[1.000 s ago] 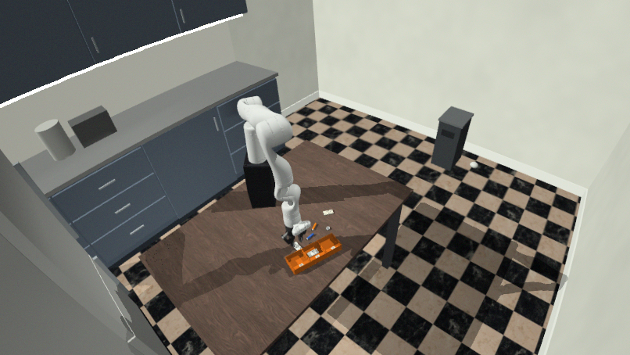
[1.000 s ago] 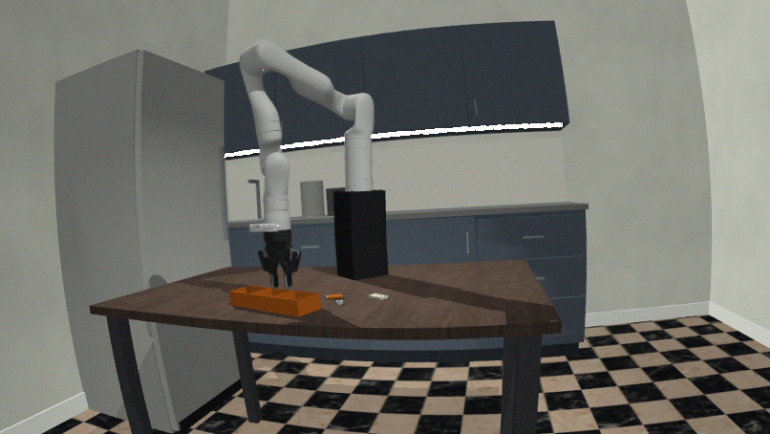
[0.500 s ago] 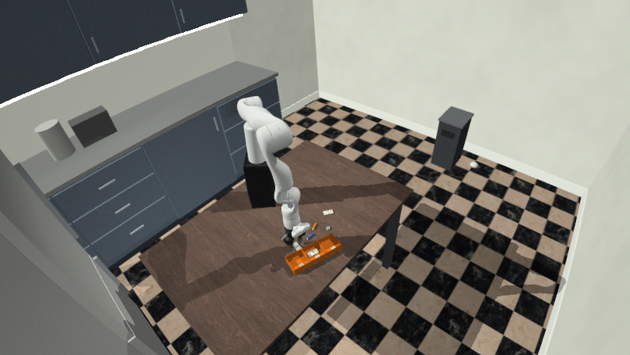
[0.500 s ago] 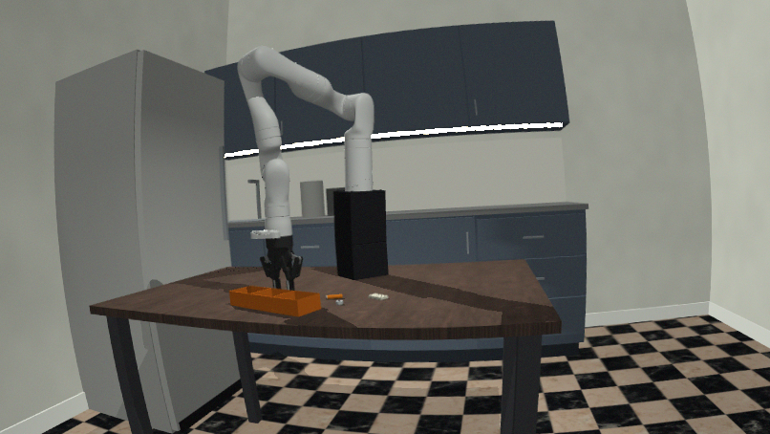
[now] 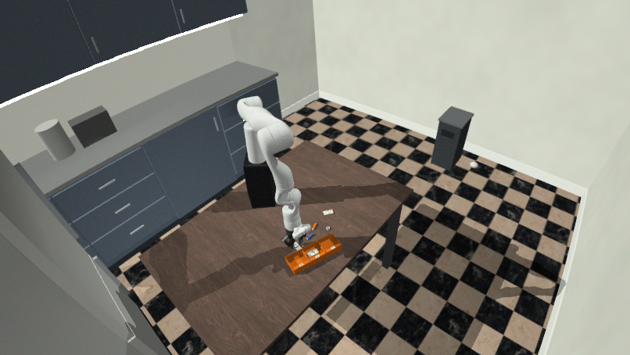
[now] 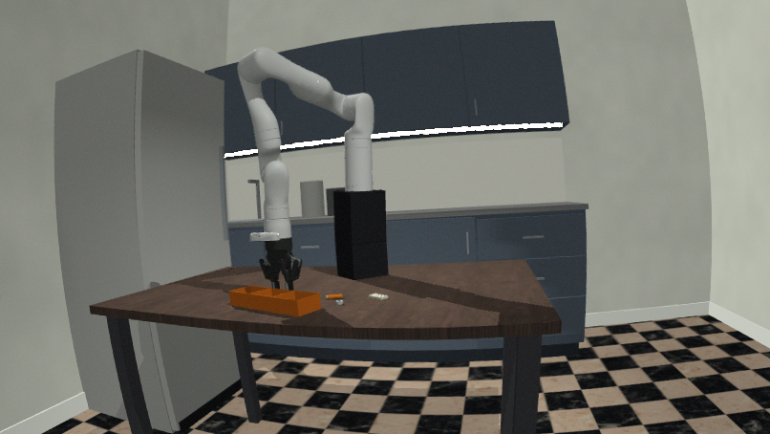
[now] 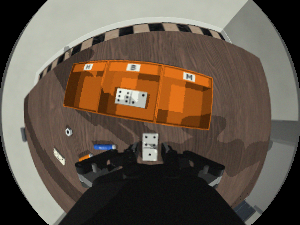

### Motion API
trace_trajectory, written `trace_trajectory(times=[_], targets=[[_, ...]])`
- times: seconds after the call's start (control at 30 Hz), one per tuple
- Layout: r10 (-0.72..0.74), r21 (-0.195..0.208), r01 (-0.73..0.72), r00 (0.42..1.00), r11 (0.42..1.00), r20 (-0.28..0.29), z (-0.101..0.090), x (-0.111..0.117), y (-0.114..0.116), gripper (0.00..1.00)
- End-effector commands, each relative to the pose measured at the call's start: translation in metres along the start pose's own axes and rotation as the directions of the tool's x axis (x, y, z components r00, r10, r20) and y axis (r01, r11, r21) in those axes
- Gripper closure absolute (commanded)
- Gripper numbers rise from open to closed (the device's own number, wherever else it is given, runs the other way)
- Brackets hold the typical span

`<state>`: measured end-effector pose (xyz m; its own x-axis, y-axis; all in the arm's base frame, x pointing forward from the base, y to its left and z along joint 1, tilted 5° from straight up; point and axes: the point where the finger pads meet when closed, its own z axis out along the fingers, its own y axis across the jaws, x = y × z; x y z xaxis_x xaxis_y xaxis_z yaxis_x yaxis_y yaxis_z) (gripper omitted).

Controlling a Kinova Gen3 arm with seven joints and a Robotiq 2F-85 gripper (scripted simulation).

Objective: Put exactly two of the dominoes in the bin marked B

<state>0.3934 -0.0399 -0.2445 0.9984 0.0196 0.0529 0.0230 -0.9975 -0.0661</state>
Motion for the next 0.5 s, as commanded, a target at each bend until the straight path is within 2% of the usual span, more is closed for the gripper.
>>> trace_trajectory(times=[0.0,0.47], targets=[[0.001,0.001,-0.001,1.0,1.0,0.003,0.0047,-0.0017,-0.0003,0.59],[0.001,0.001,-0.001,1.0,1.0,0.003,0.006,-0.0018,-0.0001,0.59]])
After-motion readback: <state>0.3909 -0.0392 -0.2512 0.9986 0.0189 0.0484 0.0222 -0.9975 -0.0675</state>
